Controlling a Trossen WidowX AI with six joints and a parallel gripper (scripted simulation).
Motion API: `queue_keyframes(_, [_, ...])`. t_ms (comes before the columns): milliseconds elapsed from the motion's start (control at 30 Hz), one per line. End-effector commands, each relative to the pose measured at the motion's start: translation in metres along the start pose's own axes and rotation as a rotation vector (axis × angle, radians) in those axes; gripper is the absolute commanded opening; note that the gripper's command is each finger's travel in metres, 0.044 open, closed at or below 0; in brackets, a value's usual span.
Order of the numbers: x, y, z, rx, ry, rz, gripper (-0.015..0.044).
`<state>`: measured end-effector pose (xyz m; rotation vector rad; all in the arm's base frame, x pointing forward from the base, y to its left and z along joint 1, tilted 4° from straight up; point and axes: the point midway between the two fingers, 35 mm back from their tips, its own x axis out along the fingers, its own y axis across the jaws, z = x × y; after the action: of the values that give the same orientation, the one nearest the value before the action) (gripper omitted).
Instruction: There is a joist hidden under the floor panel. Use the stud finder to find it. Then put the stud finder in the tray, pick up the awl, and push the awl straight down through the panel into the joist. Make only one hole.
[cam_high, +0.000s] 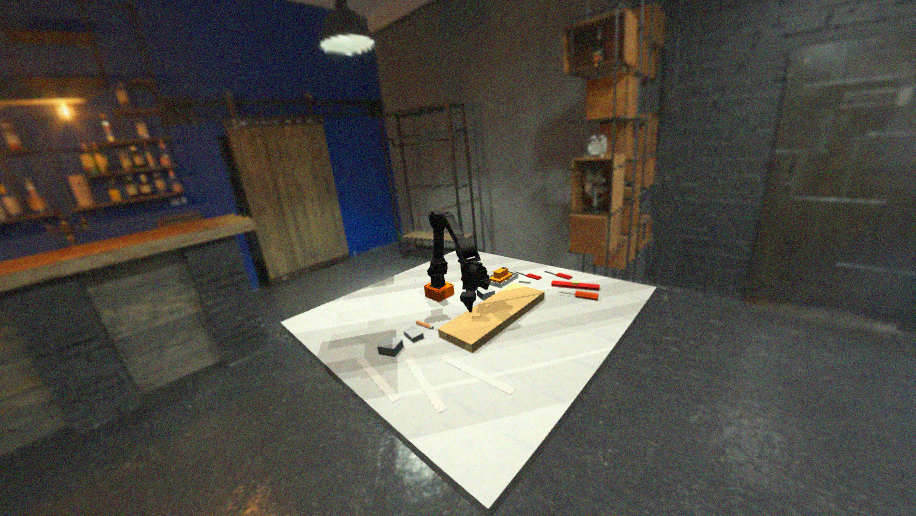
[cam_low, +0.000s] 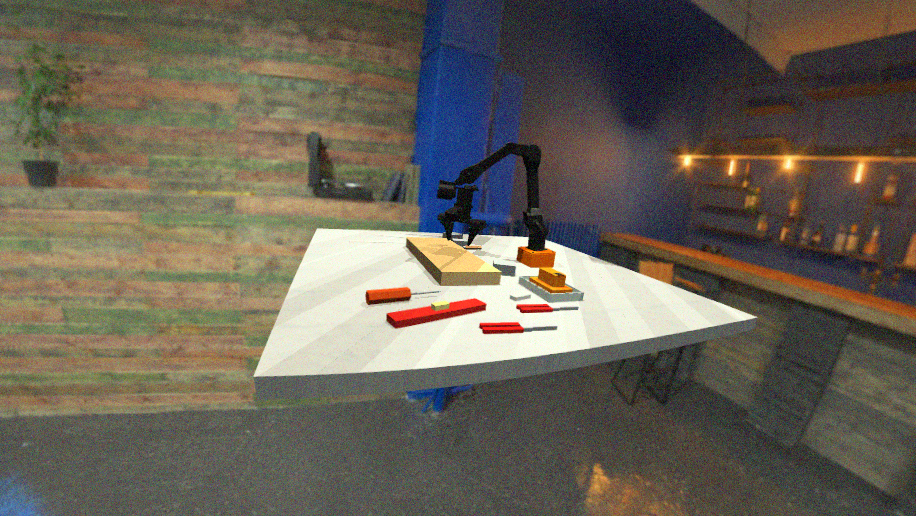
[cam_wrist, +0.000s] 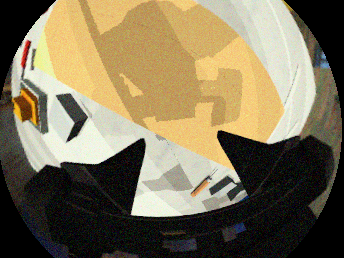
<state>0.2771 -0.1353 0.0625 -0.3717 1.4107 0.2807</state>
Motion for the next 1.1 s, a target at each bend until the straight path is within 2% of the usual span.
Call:
queue_keyframes(0, [0.002,-0.028,-0.064,0.137,0.051,0.003,0.0440])
queue_keyframes(200, [0.001,-0.045,-0.152,0.328,0.096,0.011,0.0440])
queue_keyframes(400, [-0.003,-0.038,-0.228,0.498,0.126,0.027,0.0440])
queue_keyframes(1067, [0.014,-0.038,-0.231,0.503,0.126,0.028,0.0440])
